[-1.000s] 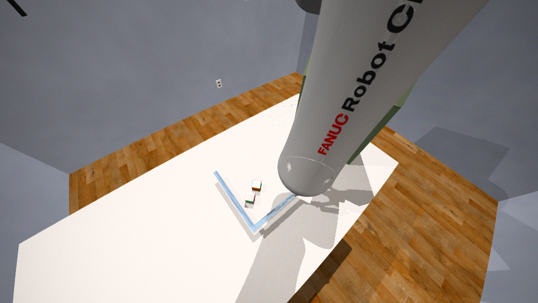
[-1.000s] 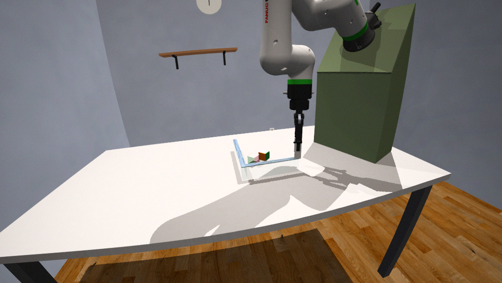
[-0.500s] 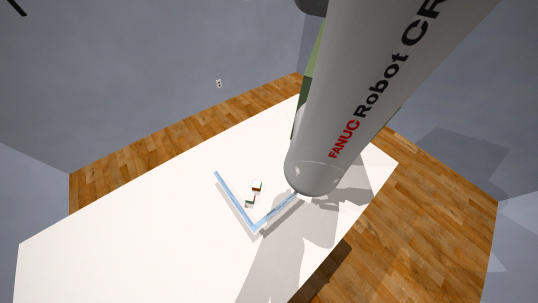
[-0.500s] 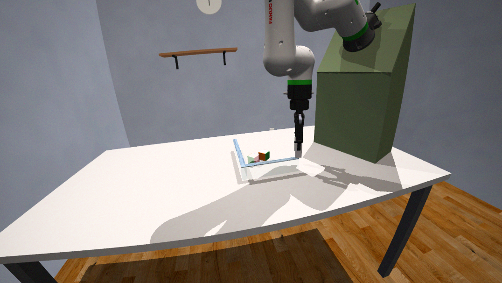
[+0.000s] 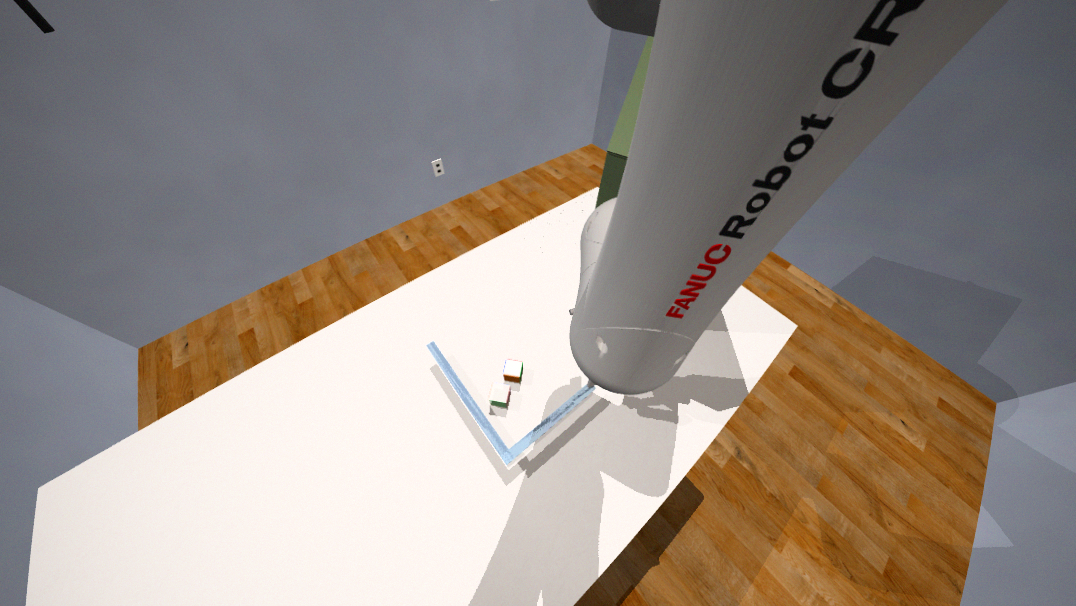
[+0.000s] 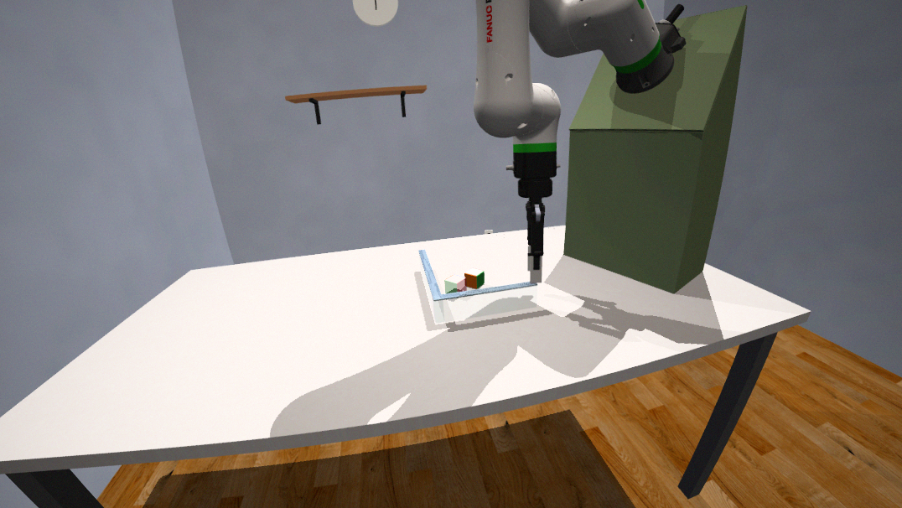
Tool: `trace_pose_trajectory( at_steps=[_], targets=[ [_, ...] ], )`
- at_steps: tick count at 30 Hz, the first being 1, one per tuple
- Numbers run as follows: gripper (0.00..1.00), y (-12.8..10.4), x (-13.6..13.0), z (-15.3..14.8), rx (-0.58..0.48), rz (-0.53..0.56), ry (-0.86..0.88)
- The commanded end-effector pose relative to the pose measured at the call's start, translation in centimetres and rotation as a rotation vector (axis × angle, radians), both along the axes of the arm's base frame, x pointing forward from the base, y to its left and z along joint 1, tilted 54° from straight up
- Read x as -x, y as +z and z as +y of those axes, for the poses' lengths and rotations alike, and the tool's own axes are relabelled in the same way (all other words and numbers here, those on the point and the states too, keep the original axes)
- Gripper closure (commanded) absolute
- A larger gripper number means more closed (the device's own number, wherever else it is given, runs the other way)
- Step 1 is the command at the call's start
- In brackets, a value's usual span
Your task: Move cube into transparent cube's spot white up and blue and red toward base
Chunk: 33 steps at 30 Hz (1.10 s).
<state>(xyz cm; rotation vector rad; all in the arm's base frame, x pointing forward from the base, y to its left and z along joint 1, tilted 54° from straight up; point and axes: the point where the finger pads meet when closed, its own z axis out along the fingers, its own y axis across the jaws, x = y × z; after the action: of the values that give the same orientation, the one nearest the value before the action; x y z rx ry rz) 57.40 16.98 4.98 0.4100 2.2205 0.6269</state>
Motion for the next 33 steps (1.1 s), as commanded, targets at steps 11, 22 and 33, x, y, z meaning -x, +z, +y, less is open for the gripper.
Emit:
trace_pose_trajectory(
  at_steps=[11, 22, 33],
  targets=[
    [0.59, 1.9, -4.1, -6.3, -0.345, 0.136, -0.308],
    [0.59, 3.1, -7.0, -10.3, -0.345, 0.136, -0.308],
    [0.59, 4.1, -9.2, -13.4, -0.345, 0.136, -0.308]
  ],
)
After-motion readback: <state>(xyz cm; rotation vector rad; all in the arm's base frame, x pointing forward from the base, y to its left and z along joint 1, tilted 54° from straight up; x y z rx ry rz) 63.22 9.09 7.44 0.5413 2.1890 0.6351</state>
